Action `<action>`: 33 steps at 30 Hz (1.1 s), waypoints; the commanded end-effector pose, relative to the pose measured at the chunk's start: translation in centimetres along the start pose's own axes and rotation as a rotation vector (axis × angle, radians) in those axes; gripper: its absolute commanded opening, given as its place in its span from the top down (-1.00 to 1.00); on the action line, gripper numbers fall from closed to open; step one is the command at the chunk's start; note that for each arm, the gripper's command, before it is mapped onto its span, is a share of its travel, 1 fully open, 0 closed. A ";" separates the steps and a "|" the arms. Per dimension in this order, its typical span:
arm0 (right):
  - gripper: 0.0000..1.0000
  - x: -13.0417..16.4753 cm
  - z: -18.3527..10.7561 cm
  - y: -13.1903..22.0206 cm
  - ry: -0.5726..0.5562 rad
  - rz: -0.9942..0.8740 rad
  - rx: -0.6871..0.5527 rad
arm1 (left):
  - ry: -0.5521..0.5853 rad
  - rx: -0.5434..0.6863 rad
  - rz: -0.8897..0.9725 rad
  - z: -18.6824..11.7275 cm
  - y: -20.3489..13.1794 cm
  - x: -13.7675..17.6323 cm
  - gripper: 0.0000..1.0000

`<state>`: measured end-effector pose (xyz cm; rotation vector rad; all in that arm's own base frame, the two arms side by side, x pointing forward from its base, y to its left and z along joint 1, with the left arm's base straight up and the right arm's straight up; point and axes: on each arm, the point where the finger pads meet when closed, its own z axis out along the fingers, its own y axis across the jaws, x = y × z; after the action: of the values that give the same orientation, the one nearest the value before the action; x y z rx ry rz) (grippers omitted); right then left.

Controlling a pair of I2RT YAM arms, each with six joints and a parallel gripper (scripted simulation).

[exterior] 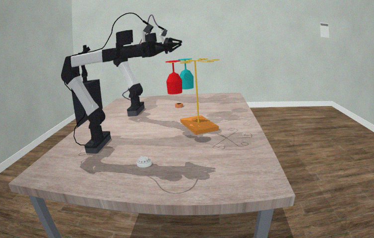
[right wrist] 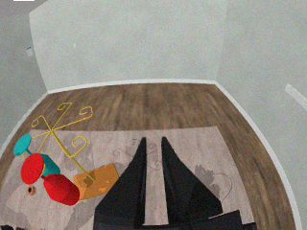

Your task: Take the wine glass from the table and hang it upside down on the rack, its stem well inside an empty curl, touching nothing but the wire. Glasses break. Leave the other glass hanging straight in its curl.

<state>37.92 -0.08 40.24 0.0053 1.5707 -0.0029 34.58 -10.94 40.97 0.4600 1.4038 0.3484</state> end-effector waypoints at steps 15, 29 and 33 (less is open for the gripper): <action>0.67 -0.7 -0.5 0.1 -0.024 -0.006 -0.013 | 0.121 0.014 -0.602 2.2 7.9 5.1 0.31; 0.67 -0.1 -0.2 -0.1 -0.008 -0.007 -0.005 | 0.105 -0.060 -0.527 2.0 9.9 5.2 0.31; 0.67 -0.4 -0.2 0.0 -0.014 -0.005 -0.005 | 0.116 -0.053 -0.530 2.0 9.5 5.8 0.31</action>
<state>37.88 0.02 40.24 -0.0003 1.5702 0.0007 37.94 0.02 40.05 0.0006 1.5860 -0.0179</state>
